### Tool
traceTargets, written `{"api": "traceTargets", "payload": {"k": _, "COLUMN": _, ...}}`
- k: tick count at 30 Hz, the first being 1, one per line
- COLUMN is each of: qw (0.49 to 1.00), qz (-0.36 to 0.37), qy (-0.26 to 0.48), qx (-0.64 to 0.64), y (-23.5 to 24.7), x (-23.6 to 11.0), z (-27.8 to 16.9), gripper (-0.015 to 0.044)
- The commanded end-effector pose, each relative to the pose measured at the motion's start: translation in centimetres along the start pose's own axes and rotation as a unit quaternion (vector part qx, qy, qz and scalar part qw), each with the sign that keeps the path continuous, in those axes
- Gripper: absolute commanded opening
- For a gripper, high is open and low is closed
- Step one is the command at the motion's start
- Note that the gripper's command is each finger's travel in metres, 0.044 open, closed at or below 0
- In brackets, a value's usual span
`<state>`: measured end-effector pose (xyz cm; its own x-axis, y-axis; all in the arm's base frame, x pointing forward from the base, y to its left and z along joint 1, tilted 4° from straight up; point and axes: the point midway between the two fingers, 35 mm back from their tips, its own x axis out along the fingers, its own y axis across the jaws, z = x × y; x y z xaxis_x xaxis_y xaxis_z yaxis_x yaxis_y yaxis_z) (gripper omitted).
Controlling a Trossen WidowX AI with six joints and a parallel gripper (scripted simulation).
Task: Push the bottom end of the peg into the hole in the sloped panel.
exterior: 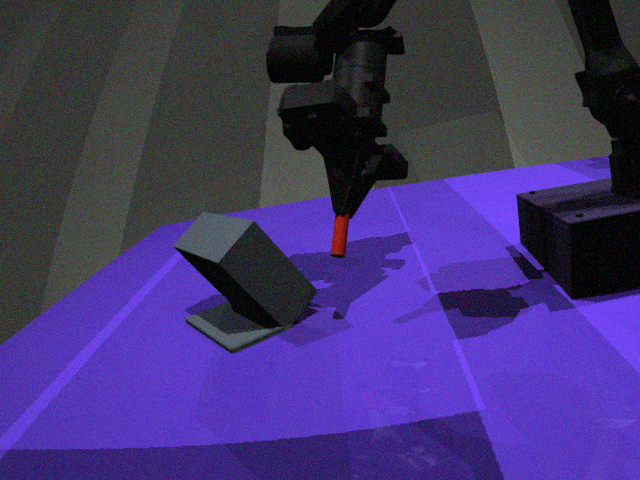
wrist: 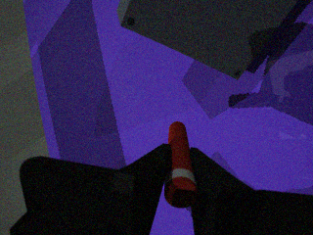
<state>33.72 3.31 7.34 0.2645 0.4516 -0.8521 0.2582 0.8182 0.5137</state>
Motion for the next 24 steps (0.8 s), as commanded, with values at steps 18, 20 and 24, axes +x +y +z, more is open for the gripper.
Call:
{"api": "traceTargets", "payload": {"k": 18, "qw": 0.998, "qz": 0.046, "qy": -0.032, "qx": 0.016, "y": -1.5, "x": -1.2, "z": 1.7, "gripper": 0.0}}
{"api": "traceTargets", "payload": {"k": 20, "qw": 0.998, "qz": 0.05, "qy": -0.036, "qx": 0.018, "y": -1.7, "x": -1.3, "z": 1.8, "gripper": 0.0}}
{"api": "traceTargets", "payload": {"k": 24, "qw": 0.997, "qz": 0.058, "qy": -0.042, "qx": 0.021, "y": -2.0, "x": -1.6, "z": 2.1, "gripper": 0.0}}
